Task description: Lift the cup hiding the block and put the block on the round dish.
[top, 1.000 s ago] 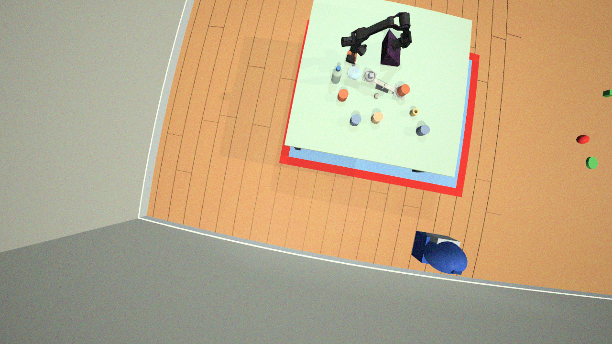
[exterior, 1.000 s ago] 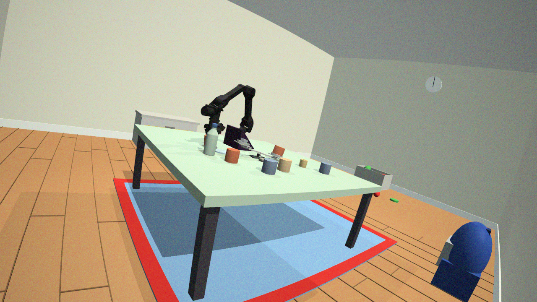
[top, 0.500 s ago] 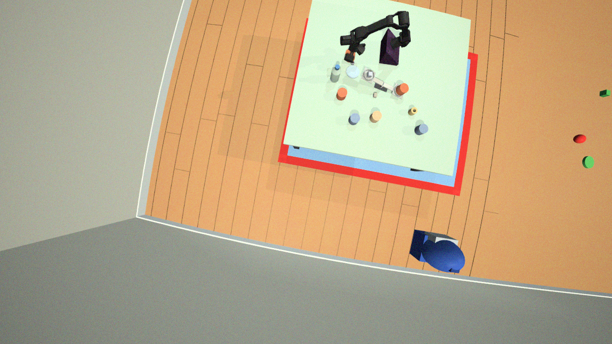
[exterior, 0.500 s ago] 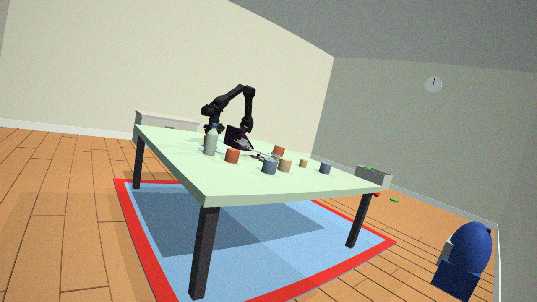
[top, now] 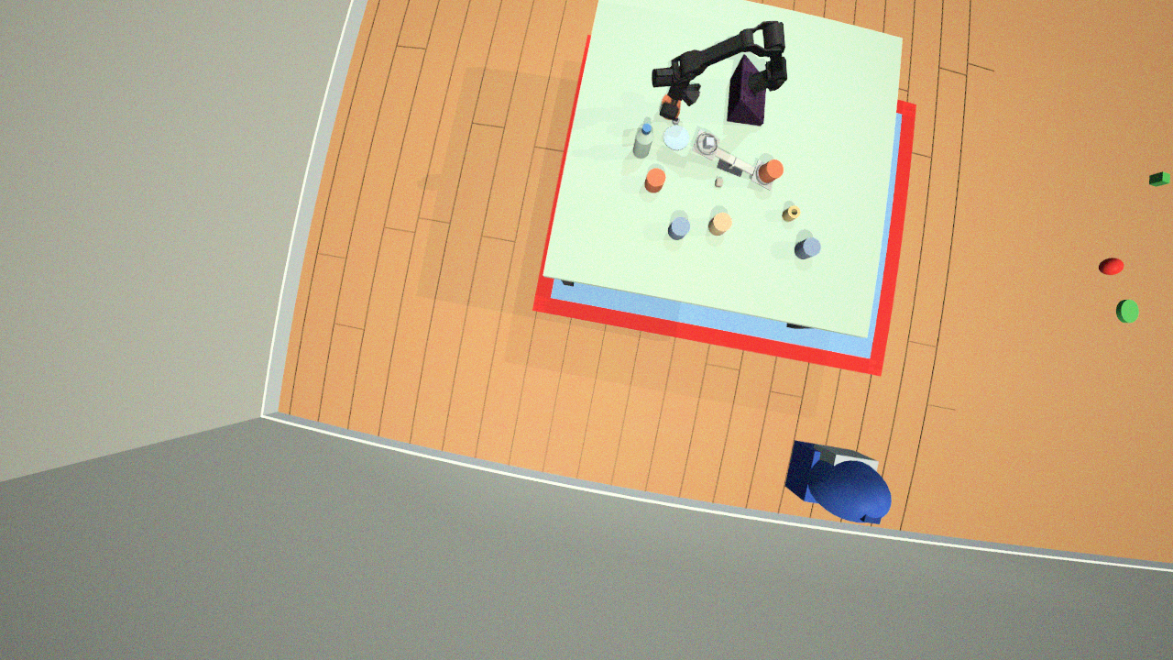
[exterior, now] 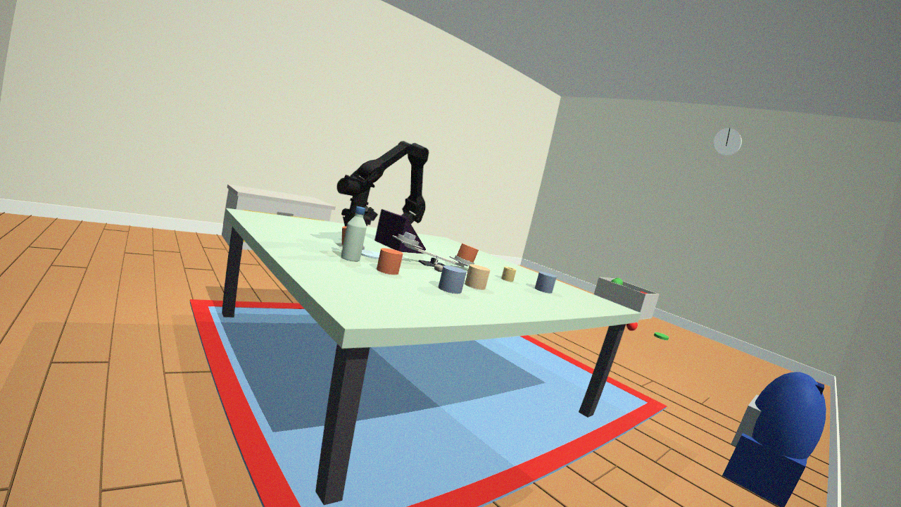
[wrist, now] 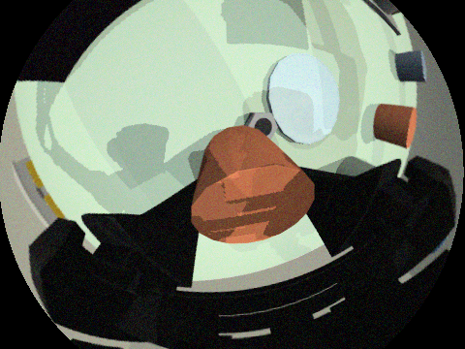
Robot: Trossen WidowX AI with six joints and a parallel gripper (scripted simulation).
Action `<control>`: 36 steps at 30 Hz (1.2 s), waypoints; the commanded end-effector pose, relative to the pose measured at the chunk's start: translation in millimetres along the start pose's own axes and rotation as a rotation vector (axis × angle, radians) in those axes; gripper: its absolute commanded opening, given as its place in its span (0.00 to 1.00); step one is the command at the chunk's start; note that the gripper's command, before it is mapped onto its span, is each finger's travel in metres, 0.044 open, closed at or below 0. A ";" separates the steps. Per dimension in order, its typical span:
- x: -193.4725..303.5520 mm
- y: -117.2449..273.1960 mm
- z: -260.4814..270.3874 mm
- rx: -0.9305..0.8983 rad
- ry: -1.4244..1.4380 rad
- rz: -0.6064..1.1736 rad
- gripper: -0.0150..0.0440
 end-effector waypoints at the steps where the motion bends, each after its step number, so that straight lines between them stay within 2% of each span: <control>1: -3.5 -10.4 0.1 -0.012 -0.001 -0.019 0.25; 28: -3.5 -10.4 0.1 -0.012 -0.001 -0.019 0.25; 29: 0.5 -0.5 -0.2 0.002 0.000 0.002 0.30; 36: 0.5 -0.5 -0.2 0.002 0.000 0.002 0.61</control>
Point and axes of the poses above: the point midway between the two fingers, 35 mm back from their tips, its own y axis back along the fingers, its own z axis across the jaws, x = y × z, the point moved 4 cm from there along y, back along the fingers, and after that the axes turned 12 degrees about y, right-handed, at the moved point
